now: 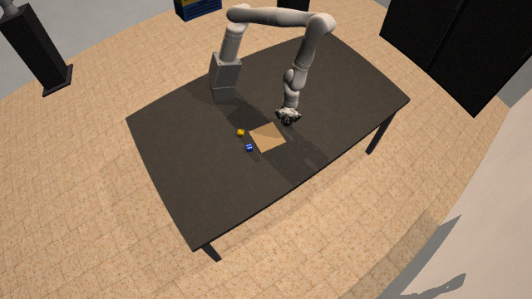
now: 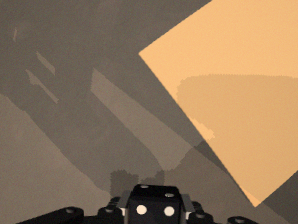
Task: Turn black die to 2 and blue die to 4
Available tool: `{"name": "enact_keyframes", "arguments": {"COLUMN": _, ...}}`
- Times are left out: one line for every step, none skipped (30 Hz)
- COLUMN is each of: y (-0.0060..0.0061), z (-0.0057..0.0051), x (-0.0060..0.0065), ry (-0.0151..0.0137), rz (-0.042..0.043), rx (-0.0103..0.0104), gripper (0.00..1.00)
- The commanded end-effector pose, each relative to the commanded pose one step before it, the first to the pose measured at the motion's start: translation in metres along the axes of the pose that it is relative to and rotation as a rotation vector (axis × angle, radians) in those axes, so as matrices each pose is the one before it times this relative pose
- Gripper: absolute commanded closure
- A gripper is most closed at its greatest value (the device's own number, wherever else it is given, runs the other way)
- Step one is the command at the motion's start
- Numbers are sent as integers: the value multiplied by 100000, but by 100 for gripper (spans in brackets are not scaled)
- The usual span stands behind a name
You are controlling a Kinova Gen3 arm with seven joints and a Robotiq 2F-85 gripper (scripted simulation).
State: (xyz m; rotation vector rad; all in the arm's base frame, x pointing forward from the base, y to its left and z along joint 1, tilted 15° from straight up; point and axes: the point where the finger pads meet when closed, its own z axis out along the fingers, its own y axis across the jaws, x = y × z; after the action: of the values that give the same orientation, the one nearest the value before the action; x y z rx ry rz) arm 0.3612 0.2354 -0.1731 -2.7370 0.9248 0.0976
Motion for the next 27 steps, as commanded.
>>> {"name": "enact_keyframes", "arguments": {"y": -308, "z": -1229, "x": 258, "ry": 400, "rz": 361, "rx": 802, "gripper": 74}}
{"name": "enact_keyframes", "arguments": {"y": 0, "z": -475, "x": 0, "ry": 0, "rz": 0, "rx": 0, "gripper": 74}}
{"name": "enact_keyframes", "arguments": {"y": 0, "z": -510, "x": 0, "ry": 0, "rz": 0, "rx": 0, "gripper": 74}}
{"name": "enact_keyframes", "arguments": {"y": 0, "z": -527, "x": 0, "ry": 0, "rz": 0, "rx": 0, "gripper": 74}}
{"name": "enact_keyframes", "arguments": {"y": 0, "z": -535, "x": 0, "ry": 1, "rz": -1, "rx": 0, "gripper": 74}}
{"name": "enact_keyframes", "arguments": {"y": 0, "z": -532, "x": 0, "ry": -1, "rz": 1, "rx": 0, "gripper": 74}}
{"name": "enact_keyframes", "arguments": {"y": 0, "z": -524, "x": 0, "ry": -1, "rz": 1, "rx": 0, "gripper": 74}}
{"name": "enact_keyframes", "arguments": {"y": 0, "z": -509, "x": 0, "ry": -1, "rz": 0, "rx": 0, "gripper": 74}}
{"name": "enact_keyframes", "arguments": {"y": 0, "z": -490, "x": 0, "ry": 0, "rz": 0, "rx": 0, "gripper": 74}}
{"name": "enact_keyframes", "arguments": {"y": 0, "z": -466, "x": 0, "ry": 2, "rz": -1, "rx": 1, "gripper": 74}}
{"name": "enact_keyframes", "arguments": {"y": 0, "z": -437, "x": 0, "ry": -1, "rz": 1, "rx": -1, "gripper": 74}}
{"name": "enact_keyframes", "arguments": {"y": 1, "z": -403, "x": -2, "ry": -6, "rz": 3, "rx": -3, "gripper": 74}}
{"name": "enact_keyframes", "arguments": {"y": 0, "z": 0, "x": 0, "ry": 0, "rz": 0, "rx": 0, "gripper": 74}}
{"name": "enact_keyframes", "arguments": {"y": 0, "z": 0, "x": 0, "ry": 0, "rz": 0, "rx": 0, "gripper": 74}}
{"name": "enact_keyframes", "arguments": {"y": 1, "z": -373, "x": -2, "ry": -5, "rz": 2, "rx": -3, "gripper": 74}}
{"name": "enact_keyframes", "arguments": {"y": 0, "z": -347, "x": 1, "ry": 4, "rz": -2, "rx": 2, "gripper": 74}}
{"name": "enact_keyframes", "arguments": {"y": 1, "z": -312, "x": -1, "ry": -1, "rz": 1, "rx": -1, "gripper": 74}}
{"name": "enact_keyframes", "arguments": {"y": 4, "z": -258, "x": -4, "ry": -12, "rz": 4, "rx": -11, "gripper": 74}}
{"name": "enact_keyframes", "arguments": {"y": -1, "z": -230, "x": 1, "ry": 3, "rz": -2, "rx": 2, "gripper": 74}}
{"name": "enact_keyframes", "arguments": {"y": 1, "z": -188, "x": 0, "ry": 0, "rz": 0, "rx": -3, "gripper": 74}}
{"name": "enact_keyframes", "arguments": {"y": 7, "z": -144, "x": -6, "ry": -19, "rz": 6, "rx": -17, "gripper": 74}}
{"name": "enact_keyframes", "arguments": {"y": -2, "z": -141, "x": 2, "ry": 7, "rz": -3, "rx": 7, "gripper": 74}}
{"name": "enact_keyframes", "arguments": {"y": -10, "z": -135, "x": 9, "ry": 29, "rz": -10, "rx": 27, "gripper": 74}}
{"name": "enact_keyframes", "arguments": {"y": 7, "z": -85, "x": -5, "ry": -15, "rz": 7, "rx": -17, "gripper": 74}}
{"name": "enact_keyframes", "arguments": {"y": 5, "z": -77, "x": -4, "ry": -10, "rz": 5, "rx": -11, "gripper": 74}}
{"name": "enact_keyframes", "arguments": {"y": 2, "z": -71, "x": -1, "ry": -4, "rz": 1, "rx": -4, "gripper": 74}}
{"name": "enact_keyframes", "arguments": {"y": -1, "z": -64, "x": 0, "ry": 1, "rz": -1, "rx": 1, "gripper": 74}}
